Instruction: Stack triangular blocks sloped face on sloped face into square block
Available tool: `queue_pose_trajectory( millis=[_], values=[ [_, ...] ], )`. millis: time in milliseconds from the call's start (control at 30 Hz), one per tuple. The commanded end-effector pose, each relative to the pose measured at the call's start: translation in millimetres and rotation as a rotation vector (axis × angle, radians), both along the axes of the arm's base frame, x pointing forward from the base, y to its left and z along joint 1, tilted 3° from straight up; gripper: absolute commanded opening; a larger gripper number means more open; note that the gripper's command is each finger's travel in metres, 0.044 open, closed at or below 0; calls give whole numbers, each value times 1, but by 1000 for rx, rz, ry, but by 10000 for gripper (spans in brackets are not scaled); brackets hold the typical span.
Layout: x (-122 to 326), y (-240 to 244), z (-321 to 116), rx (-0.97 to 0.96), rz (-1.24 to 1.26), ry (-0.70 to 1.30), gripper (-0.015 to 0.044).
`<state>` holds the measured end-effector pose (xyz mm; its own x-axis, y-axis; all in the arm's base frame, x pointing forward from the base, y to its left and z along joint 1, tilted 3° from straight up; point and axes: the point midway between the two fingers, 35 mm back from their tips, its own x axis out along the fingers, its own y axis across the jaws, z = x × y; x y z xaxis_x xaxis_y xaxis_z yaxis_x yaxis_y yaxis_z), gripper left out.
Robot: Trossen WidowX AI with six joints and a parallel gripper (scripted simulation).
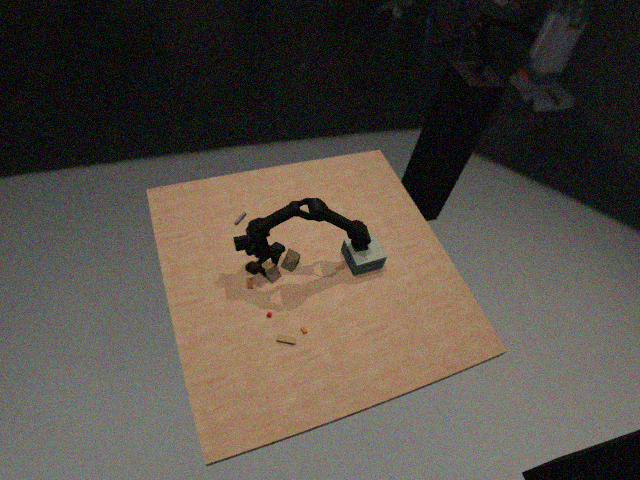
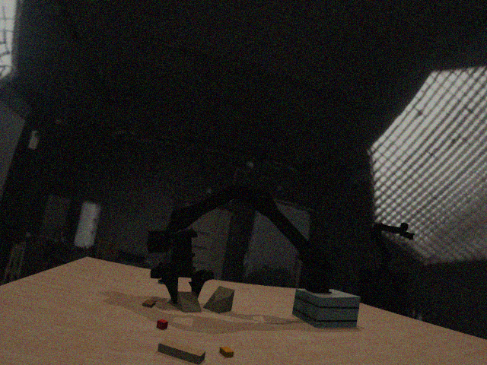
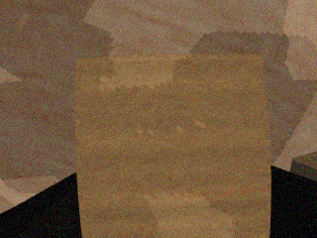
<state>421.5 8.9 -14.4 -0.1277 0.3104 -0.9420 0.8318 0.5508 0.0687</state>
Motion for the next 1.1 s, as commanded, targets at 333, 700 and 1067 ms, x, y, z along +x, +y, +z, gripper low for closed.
queue_pose_trajectory(
  millis=[333, 700, 1067],
  values=[
    [0, 0, 6, 0, 0, -1, 52],
    [-2, 0, 59, 0, 0, -1, 0],
    [-8, 1, 100, 0, 0, 0, 0]
  ],
)
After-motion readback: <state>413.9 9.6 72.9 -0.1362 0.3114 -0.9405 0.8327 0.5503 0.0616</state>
